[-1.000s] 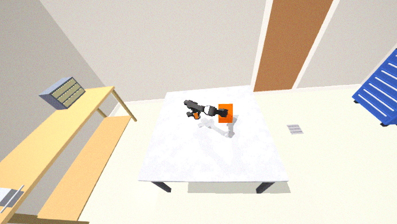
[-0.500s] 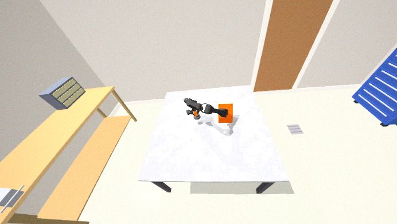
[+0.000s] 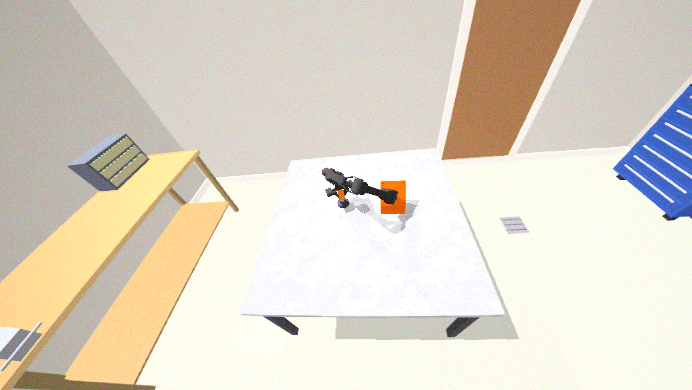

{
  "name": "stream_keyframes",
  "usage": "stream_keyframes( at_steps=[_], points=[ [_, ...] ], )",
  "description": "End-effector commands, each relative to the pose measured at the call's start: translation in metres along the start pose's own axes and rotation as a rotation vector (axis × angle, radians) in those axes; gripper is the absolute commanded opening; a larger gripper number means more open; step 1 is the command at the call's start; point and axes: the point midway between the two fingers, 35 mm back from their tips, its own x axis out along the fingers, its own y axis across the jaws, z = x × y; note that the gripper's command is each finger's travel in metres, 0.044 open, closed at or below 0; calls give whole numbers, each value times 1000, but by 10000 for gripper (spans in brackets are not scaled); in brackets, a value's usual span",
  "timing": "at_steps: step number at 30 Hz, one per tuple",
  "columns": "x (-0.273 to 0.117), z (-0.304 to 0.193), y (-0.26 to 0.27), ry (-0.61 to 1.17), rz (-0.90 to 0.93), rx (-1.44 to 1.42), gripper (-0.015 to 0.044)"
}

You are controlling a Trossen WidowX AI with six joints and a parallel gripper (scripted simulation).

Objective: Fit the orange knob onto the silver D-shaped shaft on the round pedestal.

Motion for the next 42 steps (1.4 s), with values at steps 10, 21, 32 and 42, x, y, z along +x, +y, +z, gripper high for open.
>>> stream_keyframes(
  at_steps=[10,21,32,42],
  points=[
    [5,22,-6,-13,8,-8,0],
    [30,23,-6,-12,9,3,0],
    [30,24,-7,-13,9,-8,0],
    [30,21,-6,-12,9,-8,0]
  ],
)
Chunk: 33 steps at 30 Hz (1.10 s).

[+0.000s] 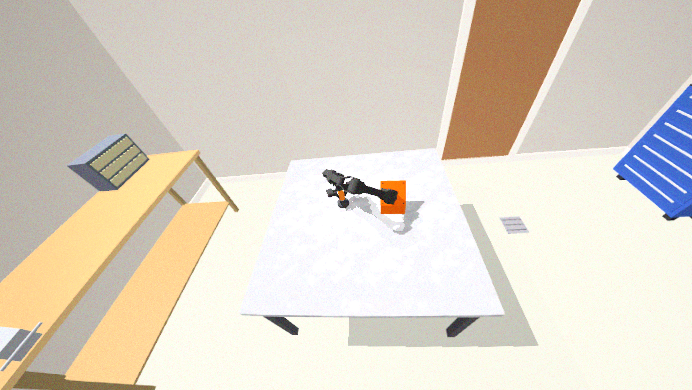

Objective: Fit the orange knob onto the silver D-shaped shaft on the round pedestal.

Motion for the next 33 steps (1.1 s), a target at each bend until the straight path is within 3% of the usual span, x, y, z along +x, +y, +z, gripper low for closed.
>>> stream_keyframes(
  at_steps=[1,19,26,33],
  points=[
    [1,-2,0,3,3,5,0],
    [-4,-1,-1,3,3,5,0],
    [-5,-1,-1,2,3,-195,0],
    [-4,1,0,2,3,-205,0]
  ],
)
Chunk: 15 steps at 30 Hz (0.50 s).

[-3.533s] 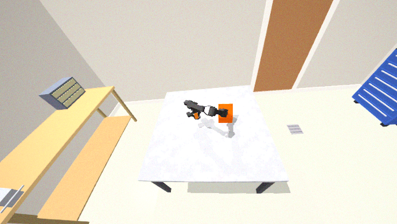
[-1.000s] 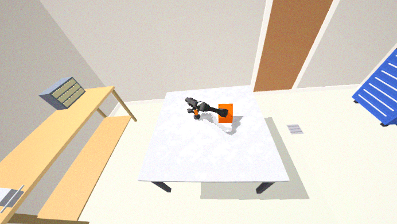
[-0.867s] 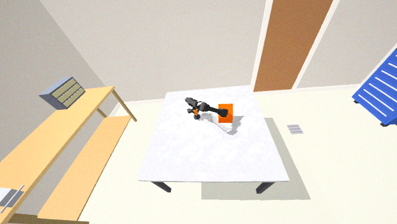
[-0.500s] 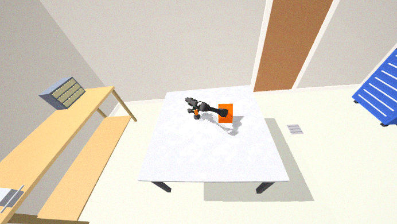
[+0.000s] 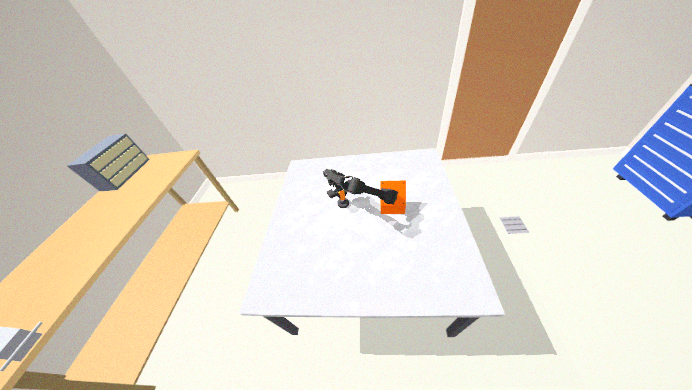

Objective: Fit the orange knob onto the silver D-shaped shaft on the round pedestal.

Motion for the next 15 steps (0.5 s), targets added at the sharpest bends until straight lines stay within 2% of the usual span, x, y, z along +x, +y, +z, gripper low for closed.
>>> stream_keyframes(
  at_steps=[1,15],
  points=[
    [-2,4,2,-9,3,-24,0],
    [-2,7,6,-9,3,-24,0]
  ],
)
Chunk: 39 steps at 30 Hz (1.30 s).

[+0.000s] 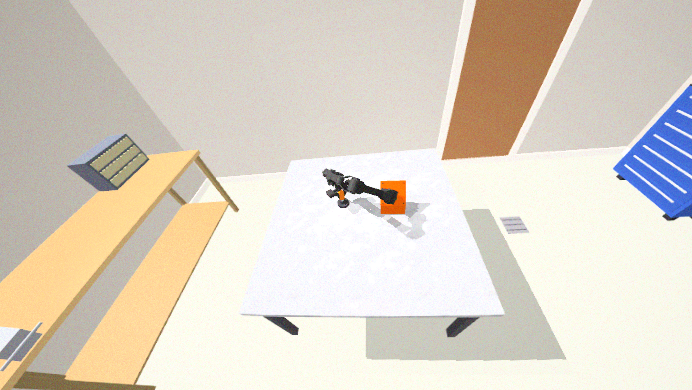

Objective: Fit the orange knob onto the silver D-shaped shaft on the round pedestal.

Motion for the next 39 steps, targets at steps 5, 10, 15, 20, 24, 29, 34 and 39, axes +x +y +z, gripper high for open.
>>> stream_keyframes(
  at_steps=[5,10,15,20,24,29,34,39],
  points=[
    [0,1,3,-7,3,-7,0],
    [-1,1,3,-7,3,-7,0],
    [0,0,2,-7,3,-7,0],
    [0,-1,0,-7,3,-7,0],
    [0,-2,-1,-7,3,-7,0],
    [0,-3,-4,-7,3,-7,0],
    [3,-3,-4,-7,3,-7,0],
    [4,-2,-3,-7,3,-7,0]
  ],
)
